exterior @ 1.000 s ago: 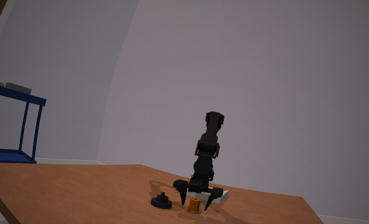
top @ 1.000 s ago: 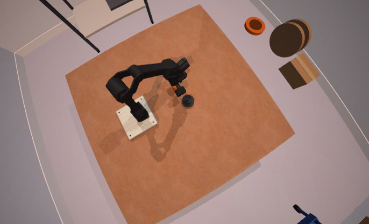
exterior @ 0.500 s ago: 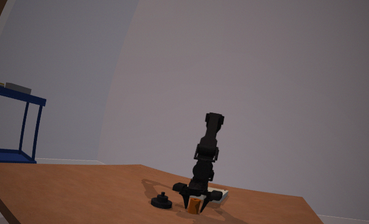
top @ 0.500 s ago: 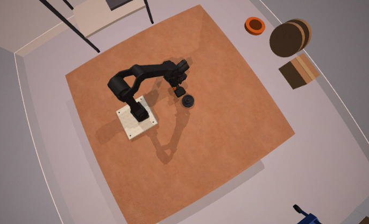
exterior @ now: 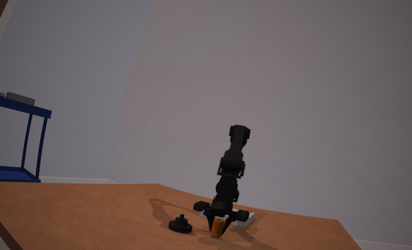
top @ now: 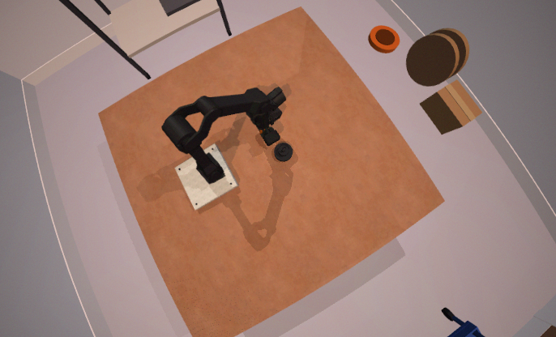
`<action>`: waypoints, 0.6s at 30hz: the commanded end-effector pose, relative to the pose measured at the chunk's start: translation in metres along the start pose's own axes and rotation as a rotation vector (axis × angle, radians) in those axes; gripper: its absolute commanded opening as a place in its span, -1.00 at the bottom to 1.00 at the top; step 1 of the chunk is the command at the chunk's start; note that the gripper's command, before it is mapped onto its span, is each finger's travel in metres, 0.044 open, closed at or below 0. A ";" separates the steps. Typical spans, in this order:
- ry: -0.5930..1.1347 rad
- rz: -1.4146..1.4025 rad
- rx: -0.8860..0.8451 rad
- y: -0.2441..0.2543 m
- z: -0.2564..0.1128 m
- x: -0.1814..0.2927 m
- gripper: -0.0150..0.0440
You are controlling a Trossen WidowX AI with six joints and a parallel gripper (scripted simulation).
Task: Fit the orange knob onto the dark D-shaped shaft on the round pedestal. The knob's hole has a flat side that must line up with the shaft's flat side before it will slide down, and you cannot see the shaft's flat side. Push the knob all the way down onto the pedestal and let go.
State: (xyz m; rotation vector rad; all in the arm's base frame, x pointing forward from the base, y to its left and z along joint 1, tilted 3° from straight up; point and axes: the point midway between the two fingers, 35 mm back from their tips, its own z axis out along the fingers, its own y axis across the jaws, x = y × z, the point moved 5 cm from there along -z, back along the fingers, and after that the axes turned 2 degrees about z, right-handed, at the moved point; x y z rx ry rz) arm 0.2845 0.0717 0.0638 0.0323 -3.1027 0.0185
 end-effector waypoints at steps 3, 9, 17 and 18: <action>-0.024 0.002 -0.004 0.003 -0.034 -0.008 -0.49; -0.025 0.002 -0.004 0.005 -0.068 -0.009 -0.49; -0.024 0.001 -0.004 0.006 -0.114 -0.004 -0.49; -0.024 0.002 -0.004 0.005 -0.120 -0.002 -0.49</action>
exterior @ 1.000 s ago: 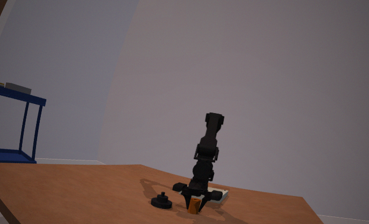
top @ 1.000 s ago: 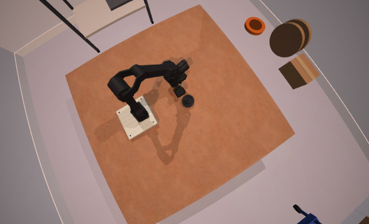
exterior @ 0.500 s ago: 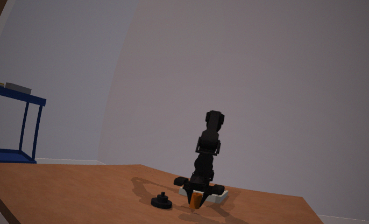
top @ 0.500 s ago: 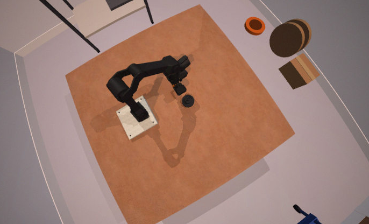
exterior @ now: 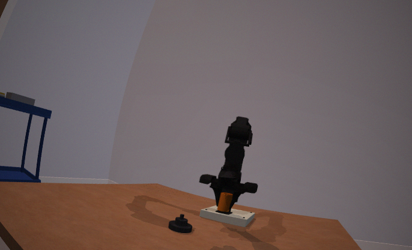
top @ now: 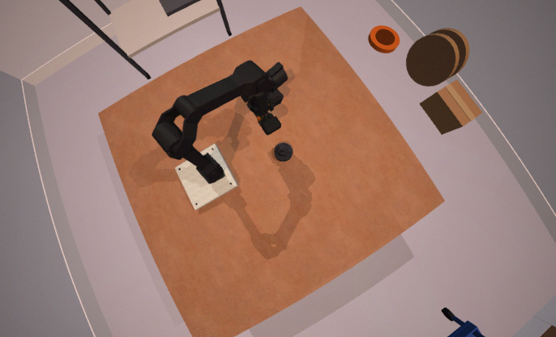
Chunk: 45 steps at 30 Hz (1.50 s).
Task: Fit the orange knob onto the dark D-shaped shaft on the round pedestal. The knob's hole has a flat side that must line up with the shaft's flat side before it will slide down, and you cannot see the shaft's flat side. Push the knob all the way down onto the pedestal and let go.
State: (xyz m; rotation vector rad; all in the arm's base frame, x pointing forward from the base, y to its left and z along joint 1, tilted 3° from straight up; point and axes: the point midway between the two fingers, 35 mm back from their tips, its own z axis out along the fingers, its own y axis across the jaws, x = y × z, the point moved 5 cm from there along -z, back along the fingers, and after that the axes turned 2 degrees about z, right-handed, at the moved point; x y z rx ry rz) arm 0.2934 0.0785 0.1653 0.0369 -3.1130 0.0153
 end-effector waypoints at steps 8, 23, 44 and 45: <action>-0.013 0.008 -0.003 -0.003 -0.025 0.003 -0.49; -0.014 0.015 -0.002 -0.043 -0.009 -0.010 -0.49; -0.016 0.009 0.006 -0.105 0.015 -0.019 -0.49; -0.016 0.010 0.006 -0.108 0.016 -0.019 -0.49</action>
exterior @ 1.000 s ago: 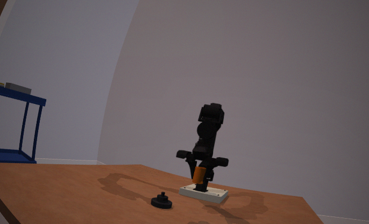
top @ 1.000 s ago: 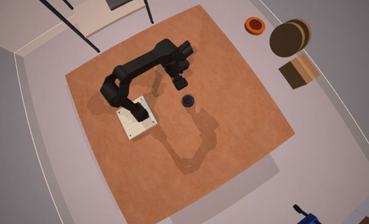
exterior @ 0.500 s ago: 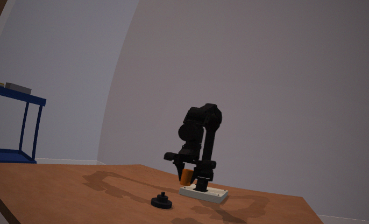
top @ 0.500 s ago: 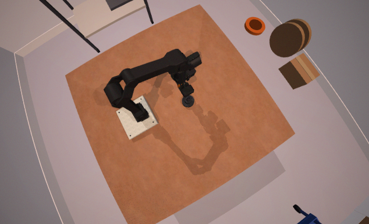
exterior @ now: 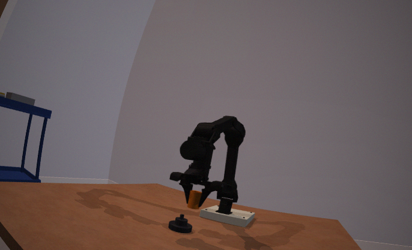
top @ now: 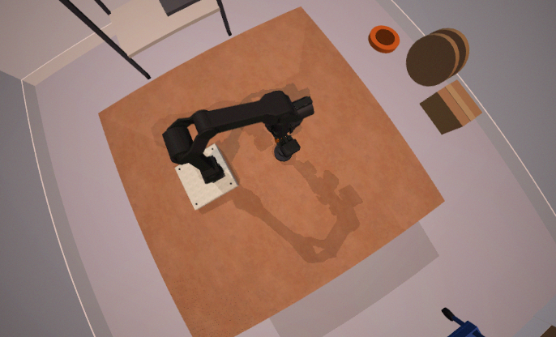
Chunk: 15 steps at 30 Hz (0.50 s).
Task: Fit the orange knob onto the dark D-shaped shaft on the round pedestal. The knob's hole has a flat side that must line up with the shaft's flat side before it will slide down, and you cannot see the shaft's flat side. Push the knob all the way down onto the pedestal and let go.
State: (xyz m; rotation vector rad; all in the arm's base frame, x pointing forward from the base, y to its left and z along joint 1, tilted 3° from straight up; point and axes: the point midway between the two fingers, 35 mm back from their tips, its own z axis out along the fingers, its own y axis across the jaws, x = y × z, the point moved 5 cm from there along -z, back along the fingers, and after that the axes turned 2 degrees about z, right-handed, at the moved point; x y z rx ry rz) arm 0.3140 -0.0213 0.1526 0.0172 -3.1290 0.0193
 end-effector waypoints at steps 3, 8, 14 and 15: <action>0.000 -0.001 0.004 -0.017 0.007 0.000 -0.49; 0.000 -0.005 0.007 -0.030 0.012 0.000 -0.49; 0.001 -0.007 0.008 -0.034 0.016 0.000 -0.49; 0.001 -0.007 0.008 -0.034 0.018 0.000 -0.49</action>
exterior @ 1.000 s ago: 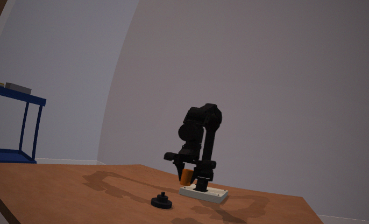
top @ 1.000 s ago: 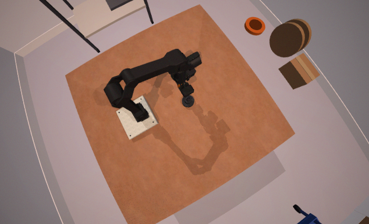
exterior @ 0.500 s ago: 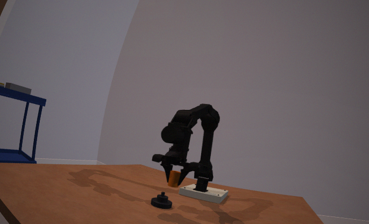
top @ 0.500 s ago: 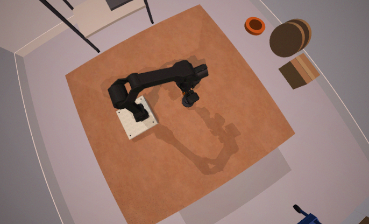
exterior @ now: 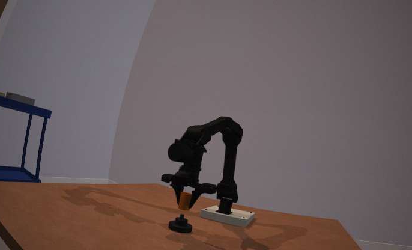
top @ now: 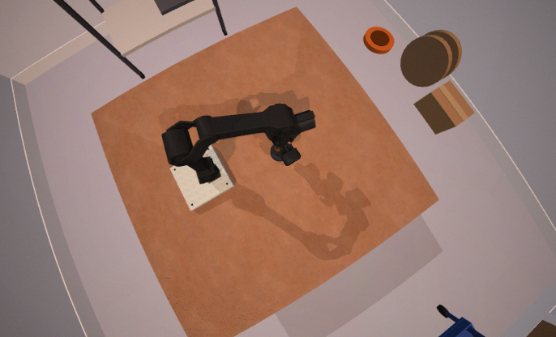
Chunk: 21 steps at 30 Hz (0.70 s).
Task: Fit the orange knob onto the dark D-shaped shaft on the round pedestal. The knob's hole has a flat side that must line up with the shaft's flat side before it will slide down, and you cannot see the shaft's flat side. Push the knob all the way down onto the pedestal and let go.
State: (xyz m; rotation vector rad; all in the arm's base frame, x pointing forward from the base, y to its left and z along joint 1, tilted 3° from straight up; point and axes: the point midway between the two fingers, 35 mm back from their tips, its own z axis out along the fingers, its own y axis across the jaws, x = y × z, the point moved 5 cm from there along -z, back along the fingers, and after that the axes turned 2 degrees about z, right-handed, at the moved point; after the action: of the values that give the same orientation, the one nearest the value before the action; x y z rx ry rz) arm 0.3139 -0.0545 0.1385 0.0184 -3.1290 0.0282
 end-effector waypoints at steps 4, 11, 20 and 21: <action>0.001 -0.006 0.002 -0.001 0.015 0.000 -0.49; 0.001 -0.004 0.002 -0.001 0.023 0.000 -0.49; 0.001 -0.002 0.003 -0.002 0.023 -0.001 -0.49; 0.001 -0.002 0.003 -0.002 0.023 -0.001 -0.49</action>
State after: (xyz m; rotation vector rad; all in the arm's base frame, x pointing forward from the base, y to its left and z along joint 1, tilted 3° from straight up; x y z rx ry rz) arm 0.3147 -0.0564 0.1166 0.0169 -3.1277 0.0277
